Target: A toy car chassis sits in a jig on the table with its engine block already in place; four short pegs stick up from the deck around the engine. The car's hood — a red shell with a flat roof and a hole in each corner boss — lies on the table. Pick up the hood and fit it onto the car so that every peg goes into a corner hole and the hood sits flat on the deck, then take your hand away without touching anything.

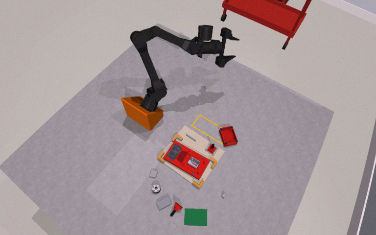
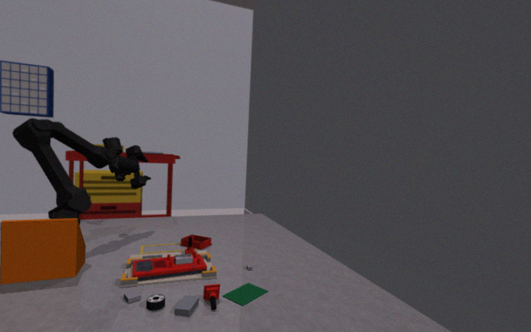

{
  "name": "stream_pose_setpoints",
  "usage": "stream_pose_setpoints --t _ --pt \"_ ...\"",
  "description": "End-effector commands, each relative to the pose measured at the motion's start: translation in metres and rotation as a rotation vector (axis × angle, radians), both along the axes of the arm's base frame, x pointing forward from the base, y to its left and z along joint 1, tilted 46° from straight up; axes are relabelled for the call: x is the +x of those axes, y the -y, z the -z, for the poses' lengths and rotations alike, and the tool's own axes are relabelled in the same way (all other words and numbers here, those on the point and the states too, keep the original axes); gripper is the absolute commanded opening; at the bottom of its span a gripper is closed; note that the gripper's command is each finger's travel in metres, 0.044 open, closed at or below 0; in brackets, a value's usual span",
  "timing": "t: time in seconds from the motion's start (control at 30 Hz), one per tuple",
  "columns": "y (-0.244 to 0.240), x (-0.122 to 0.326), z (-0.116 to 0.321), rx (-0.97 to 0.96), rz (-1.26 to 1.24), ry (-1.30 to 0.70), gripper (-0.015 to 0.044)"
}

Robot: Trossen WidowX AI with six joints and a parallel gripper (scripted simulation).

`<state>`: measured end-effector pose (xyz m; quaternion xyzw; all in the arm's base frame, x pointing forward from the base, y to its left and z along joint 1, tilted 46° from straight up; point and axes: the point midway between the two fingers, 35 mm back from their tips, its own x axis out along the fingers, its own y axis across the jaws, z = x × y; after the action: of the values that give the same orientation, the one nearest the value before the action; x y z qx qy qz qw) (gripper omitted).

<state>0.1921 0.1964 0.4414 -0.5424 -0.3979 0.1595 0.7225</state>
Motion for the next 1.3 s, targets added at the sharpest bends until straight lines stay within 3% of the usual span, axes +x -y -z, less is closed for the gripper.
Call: stream_pose_setpoints --t 0.0,0.33,0.63,0.93,1.27 --pt "-0.016 0.04 0.028 -0.006 -0.044 -0.264 0.044" --pt "-0.018 0.119 0.104 0.11 -0.032 -0.921 0.044" --pt "0.007 0.17 0.183 0.39 0.092 -1.587 0.044" --pt "0.051 0.196 0.254 0.89 0.353 -2.232 0.044" --pt "0.105 0.204 0.307 1.64 0.764 -2.736 0.044"
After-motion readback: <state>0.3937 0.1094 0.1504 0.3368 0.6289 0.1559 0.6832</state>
